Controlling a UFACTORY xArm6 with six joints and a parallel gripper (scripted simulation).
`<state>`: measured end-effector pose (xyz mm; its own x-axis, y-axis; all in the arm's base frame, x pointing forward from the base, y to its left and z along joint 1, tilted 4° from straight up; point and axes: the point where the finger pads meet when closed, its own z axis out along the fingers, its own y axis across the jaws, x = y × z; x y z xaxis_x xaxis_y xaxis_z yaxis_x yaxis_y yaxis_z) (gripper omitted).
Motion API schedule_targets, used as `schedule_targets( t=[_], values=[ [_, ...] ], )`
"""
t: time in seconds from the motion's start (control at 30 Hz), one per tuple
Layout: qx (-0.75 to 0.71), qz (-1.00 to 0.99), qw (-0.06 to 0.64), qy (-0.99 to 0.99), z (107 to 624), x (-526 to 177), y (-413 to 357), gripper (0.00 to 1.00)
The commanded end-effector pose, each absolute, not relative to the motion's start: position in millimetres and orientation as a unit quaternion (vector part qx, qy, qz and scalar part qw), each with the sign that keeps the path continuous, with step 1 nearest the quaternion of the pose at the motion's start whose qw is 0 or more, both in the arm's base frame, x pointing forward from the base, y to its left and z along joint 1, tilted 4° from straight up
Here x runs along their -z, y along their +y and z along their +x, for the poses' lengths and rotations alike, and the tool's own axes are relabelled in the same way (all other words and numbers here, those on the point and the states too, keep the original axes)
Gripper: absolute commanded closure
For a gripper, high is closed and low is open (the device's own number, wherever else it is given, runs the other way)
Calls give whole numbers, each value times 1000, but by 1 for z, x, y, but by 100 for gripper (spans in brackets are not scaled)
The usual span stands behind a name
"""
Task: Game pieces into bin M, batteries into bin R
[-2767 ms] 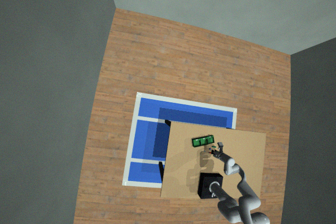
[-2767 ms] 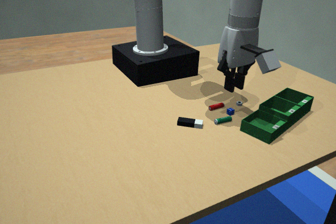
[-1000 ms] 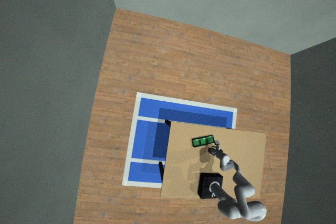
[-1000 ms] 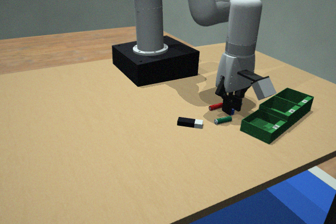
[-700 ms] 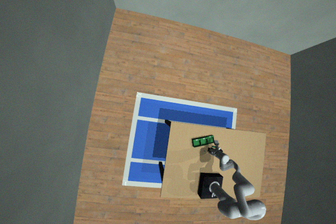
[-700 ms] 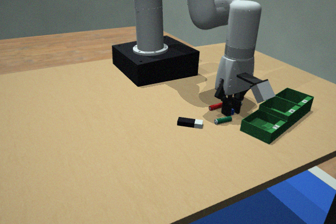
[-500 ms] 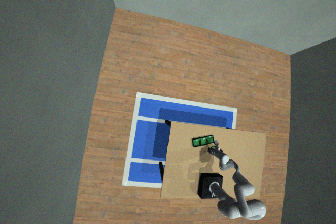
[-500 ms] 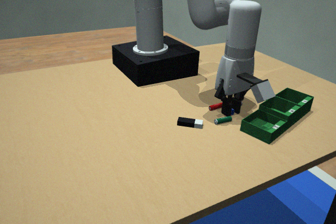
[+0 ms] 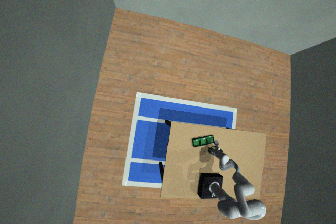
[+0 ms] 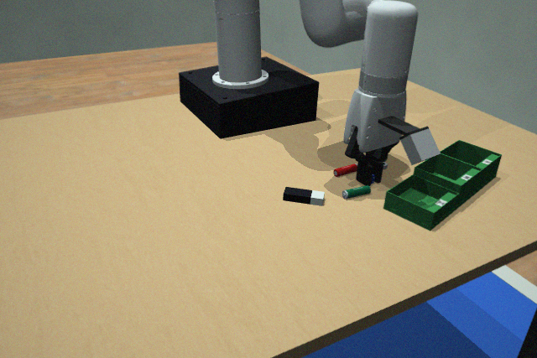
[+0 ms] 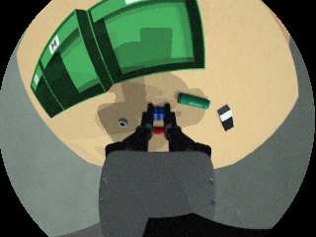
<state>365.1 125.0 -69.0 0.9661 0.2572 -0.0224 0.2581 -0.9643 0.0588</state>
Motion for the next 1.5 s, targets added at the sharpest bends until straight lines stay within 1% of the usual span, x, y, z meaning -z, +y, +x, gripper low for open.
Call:
schedule_targets(
  t=[0.0, 0.57, 1.23, 1.47],
  values=[
    [6, 991, 30, 130, 366, 68, 126, 100],
    [6, 991, 30, 130, 366, 68, 126, 100],
    [6, 991, 30, 130, 367, 8, 129, 100],
    [5, 991, 30, 130, 367, 8, 129, 100]
  ],
)
